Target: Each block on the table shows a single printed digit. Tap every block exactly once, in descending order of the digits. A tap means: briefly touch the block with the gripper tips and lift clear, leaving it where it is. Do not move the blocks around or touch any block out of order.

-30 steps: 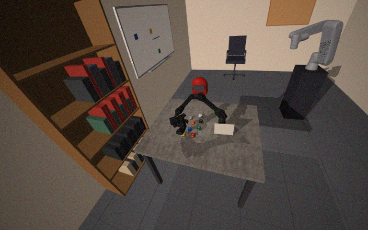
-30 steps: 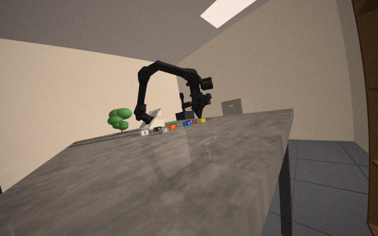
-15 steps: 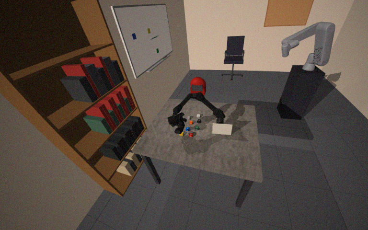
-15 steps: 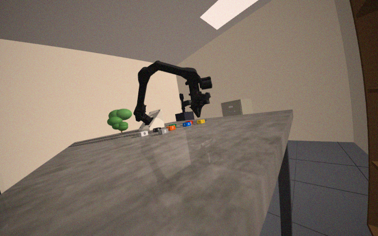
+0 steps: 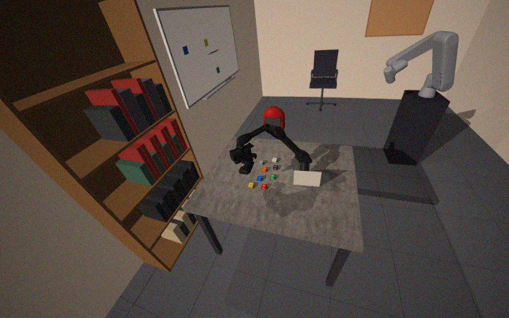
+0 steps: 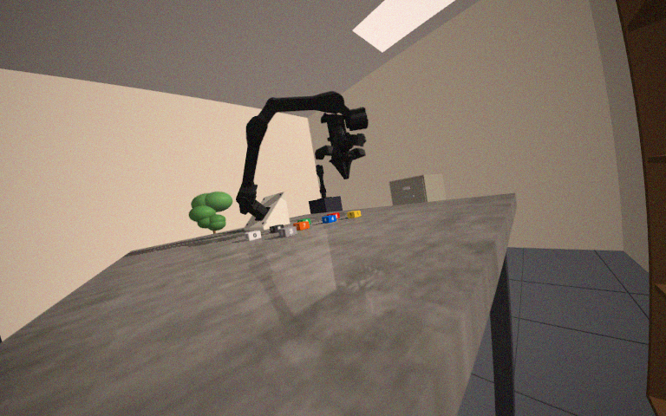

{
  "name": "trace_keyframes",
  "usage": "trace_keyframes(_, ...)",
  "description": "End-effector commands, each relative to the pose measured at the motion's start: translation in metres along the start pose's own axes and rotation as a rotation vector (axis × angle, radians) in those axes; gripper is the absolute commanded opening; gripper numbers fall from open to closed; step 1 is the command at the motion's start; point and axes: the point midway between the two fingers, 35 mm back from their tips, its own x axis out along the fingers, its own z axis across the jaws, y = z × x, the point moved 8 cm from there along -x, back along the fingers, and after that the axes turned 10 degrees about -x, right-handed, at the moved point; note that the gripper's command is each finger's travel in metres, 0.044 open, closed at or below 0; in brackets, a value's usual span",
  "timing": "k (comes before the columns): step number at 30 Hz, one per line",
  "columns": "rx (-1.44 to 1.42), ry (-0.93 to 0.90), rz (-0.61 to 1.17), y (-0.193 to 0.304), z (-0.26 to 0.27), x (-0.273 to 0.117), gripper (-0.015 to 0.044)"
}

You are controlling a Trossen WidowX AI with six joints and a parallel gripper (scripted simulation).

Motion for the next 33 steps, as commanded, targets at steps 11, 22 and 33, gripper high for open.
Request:
trace_keyframes(11,-0.031,0.004,0.019,0.047,-0.165,-0.019,0.002)
trace_keyframes(22,-0.061,0.03,0.027,0.148,-0.269,-0.005,0.002)
trace_keyframes(33,-0.048,0.024,0.028,0.154,-0.273,0.016,0.002)
